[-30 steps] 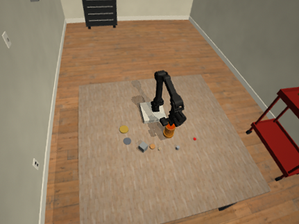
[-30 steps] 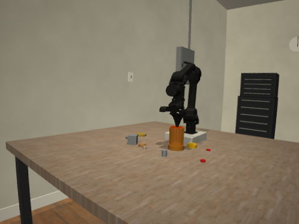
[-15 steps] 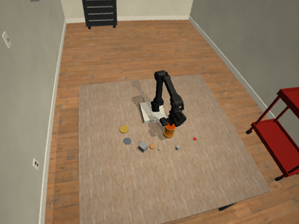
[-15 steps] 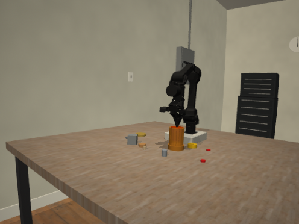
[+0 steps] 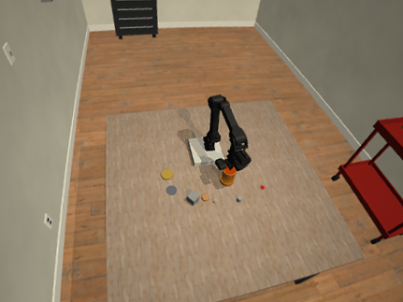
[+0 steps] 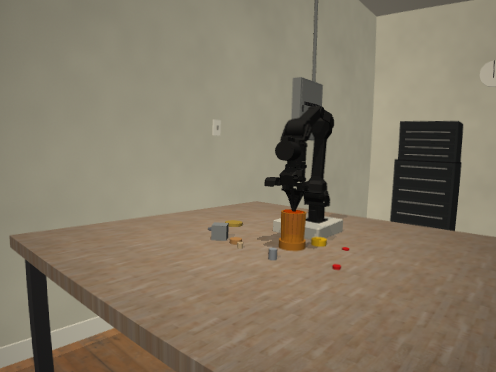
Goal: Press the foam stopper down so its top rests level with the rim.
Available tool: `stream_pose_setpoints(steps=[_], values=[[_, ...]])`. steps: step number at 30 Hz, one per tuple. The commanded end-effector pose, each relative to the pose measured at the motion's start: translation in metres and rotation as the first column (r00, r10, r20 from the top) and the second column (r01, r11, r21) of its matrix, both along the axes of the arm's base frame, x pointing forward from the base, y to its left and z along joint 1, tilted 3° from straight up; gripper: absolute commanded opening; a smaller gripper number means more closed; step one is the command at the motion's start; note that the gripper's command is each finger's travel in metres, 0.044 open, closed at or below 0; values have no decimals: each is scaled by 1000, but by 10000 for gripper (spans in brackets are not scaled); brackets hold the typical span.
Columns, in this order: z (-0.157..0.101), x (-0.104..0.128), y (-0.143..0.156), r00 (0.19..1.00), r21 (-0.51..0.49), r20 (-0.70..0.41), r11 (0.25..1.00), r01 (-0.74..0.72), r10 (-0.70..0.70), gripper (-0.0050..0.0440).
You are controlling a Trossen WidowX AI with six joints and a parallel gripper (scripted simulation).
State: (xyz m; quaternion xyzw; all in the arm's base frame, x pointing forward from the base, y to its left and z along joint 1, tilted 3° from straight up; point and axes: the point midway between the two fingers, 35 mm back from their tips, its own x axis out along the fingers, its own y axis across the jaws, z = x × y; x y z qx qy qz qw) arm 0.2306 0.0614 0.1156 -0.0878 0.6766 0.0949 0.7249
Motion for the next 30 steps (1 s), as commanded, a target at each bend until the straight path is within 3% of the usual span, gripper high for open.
stream_pose_setpoints(steps=[1,18,23,25,30], values=[[-6,-5,-1,1000,-6,-20,1000,-1,1,0],[-4,-4,-1,1000,-5,-17,1000,-2,2,0],[28,-1,0,1000,-5,-18,1000,-2,1,0],[28,-1,0,1000,-5,-18,1000,-2,1,0],[68,-2,0,1000,-6,-19,1000,-1,1,0]])
